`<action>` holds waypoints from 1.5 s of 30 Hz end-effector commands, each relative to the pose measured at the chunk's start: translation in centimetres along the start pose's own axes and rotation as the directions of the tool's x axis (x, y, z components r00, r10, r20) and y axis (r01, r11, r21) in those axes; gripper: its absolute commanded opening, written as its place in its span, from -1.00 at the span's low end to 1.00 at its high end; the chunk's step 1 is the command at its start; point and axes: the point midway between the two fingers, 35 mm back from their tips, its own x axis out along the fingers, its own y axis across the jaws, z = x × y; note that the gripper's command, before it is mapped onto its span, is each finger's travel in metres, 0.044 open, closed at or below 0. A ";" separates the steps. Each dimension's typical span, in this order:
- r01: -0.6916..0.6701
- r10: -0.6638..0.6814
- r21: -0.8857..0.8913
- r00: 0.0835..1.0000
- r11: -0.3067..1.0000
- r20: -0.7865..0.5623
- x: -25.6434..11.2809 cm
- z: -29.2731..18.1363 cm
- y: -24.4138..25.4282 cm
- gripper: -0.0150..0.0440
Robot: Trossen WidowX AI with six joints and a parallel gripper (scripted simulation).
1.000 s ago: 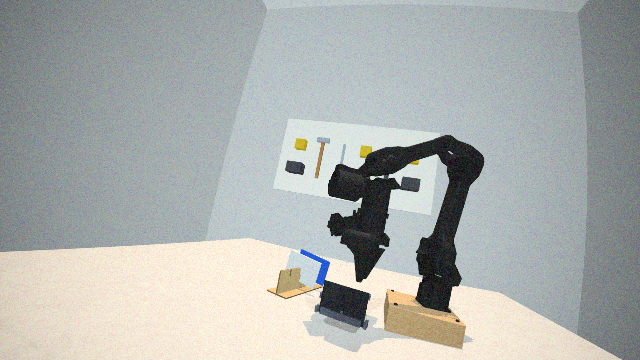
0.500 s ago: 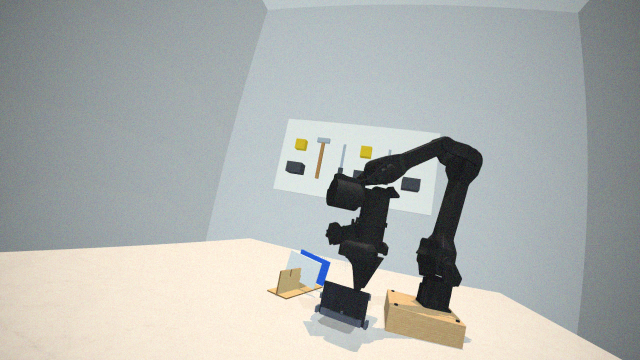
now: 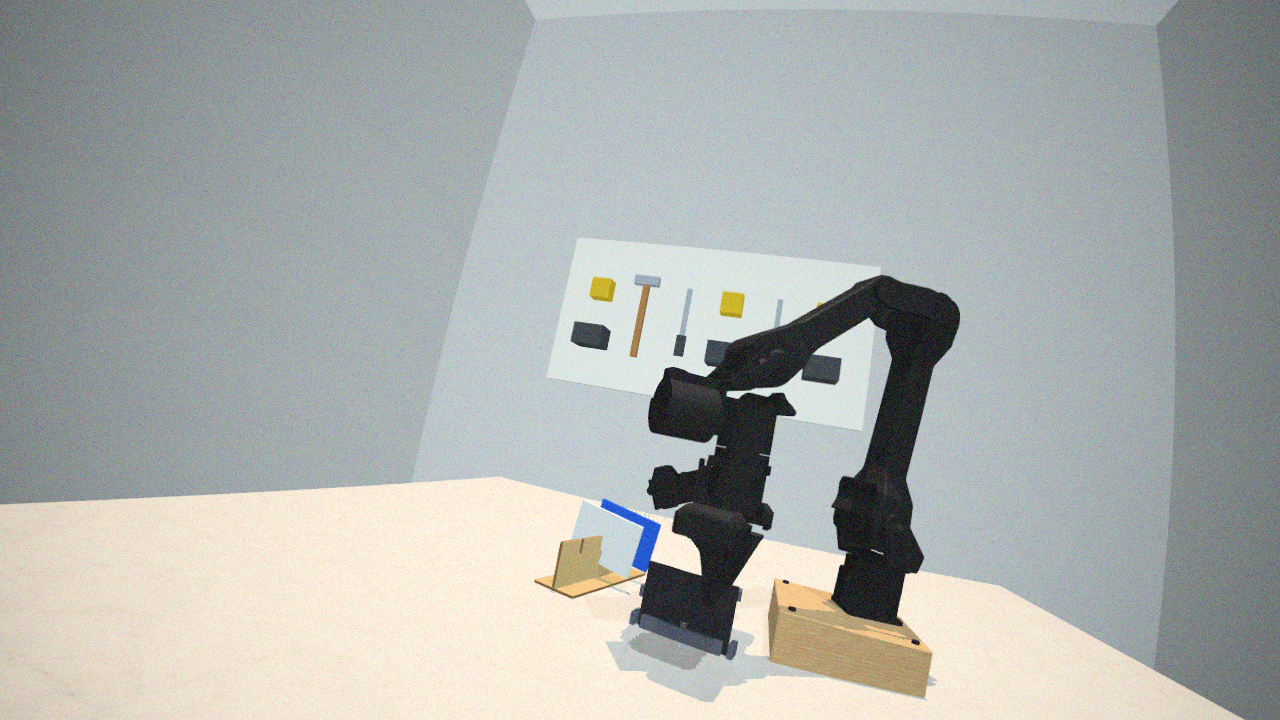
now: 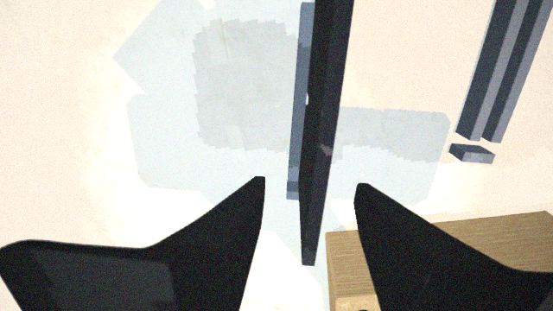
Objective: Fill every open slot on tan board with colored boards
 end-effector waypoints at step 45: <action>0.002 -0.002 0.005 1.000 1.000 -0.011 0.1 -0.1 0.0 -0.49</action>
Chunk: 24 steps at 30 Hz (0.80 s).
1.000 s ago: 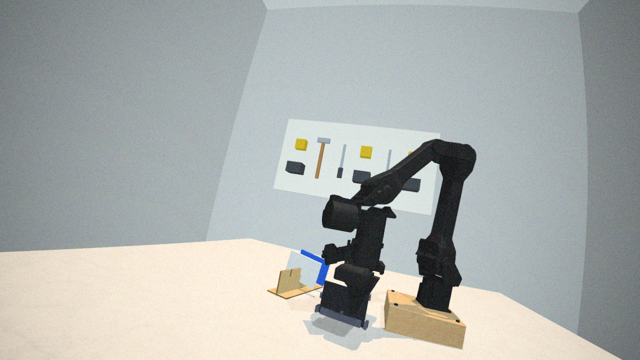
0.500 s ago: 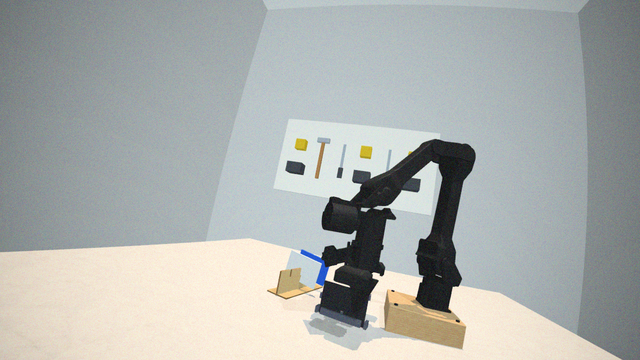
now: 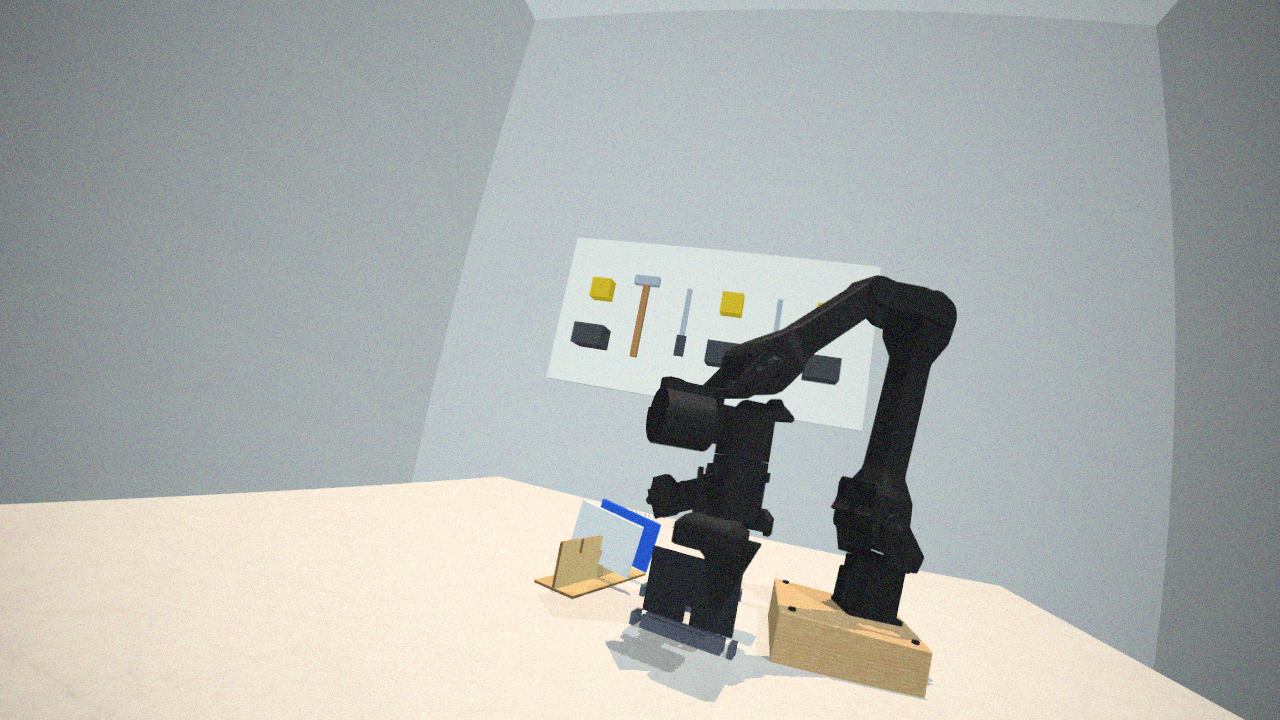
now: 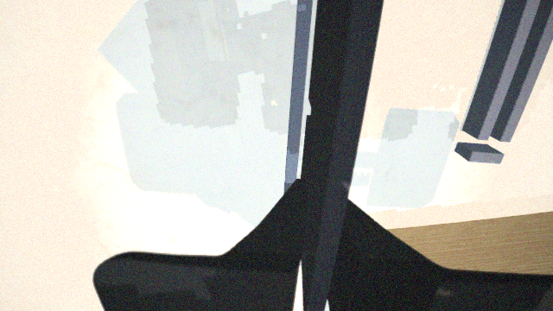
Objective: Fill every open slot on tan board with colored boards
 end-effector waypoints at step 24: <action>-0.006 0.006 0.003 1.000 1.000 0.006 -5.7 0.1 0.0 -0.49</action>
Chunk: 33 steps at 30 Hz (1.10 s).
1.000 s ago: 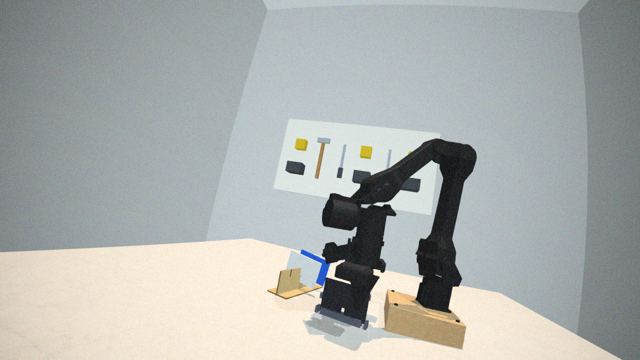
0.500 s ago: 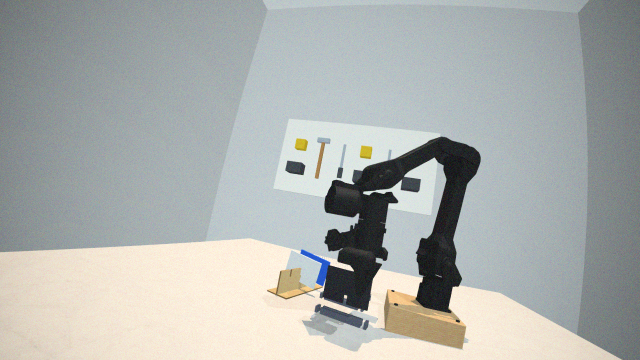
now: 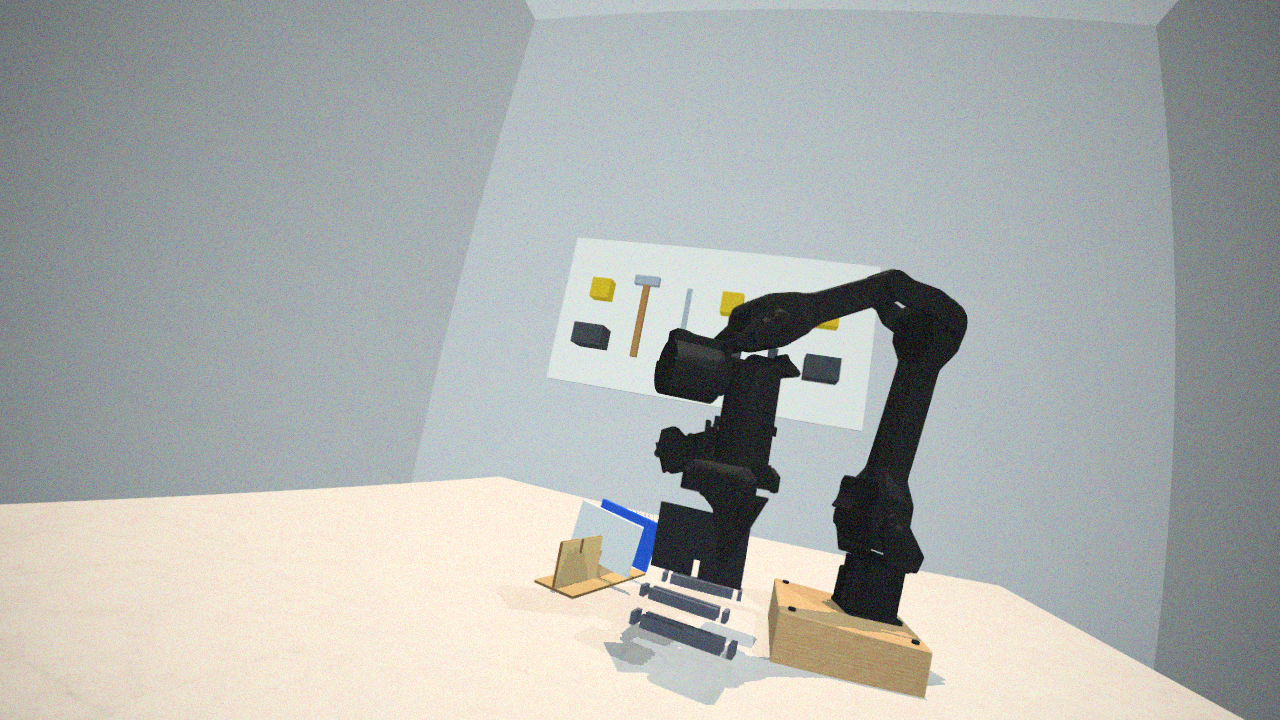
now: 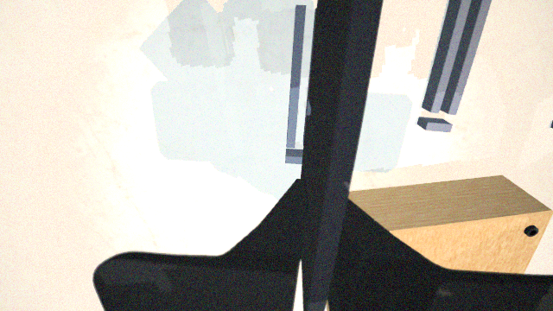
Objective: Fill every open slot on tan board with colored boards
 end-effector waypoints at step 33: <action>-0.007 0.006 0.022 1.000 1.000 0.012 -3.9 4.4 0.0 -0.49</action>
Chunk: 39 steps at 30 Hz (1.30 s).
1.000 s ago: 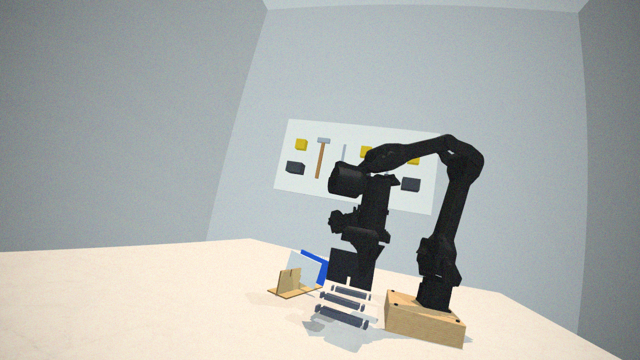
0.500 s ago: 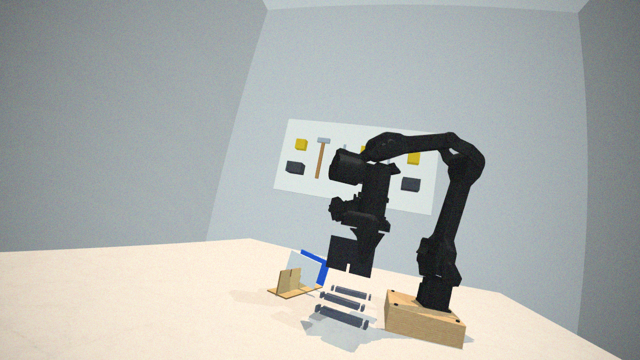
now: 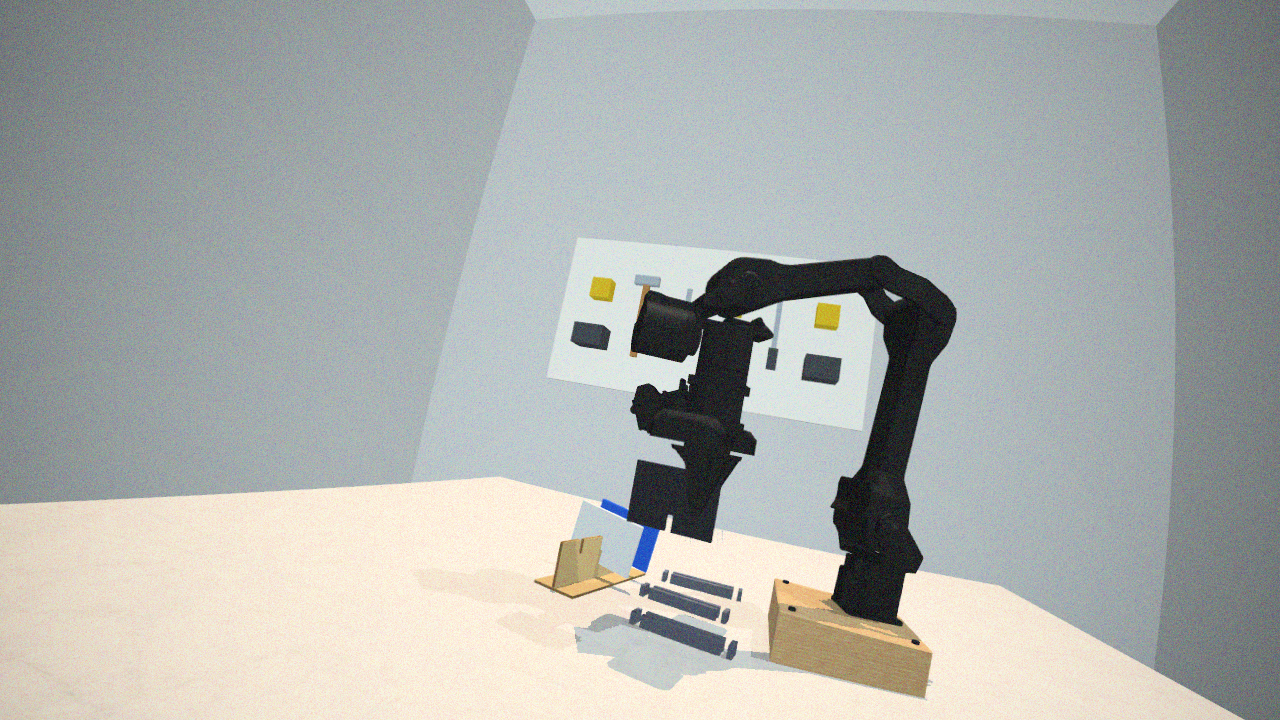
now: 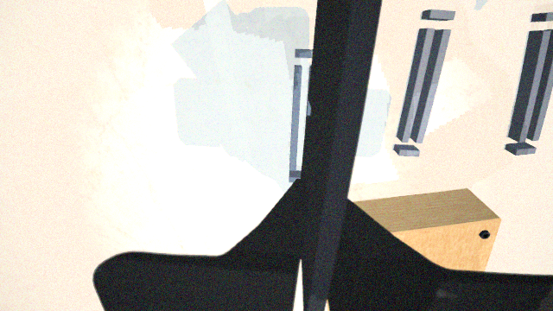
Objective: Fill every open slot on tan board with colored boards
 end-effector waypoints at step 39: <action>0.006 -0.006 0.034 1.000 0.999 0.011 0.0 9.4 -2.1 -0.49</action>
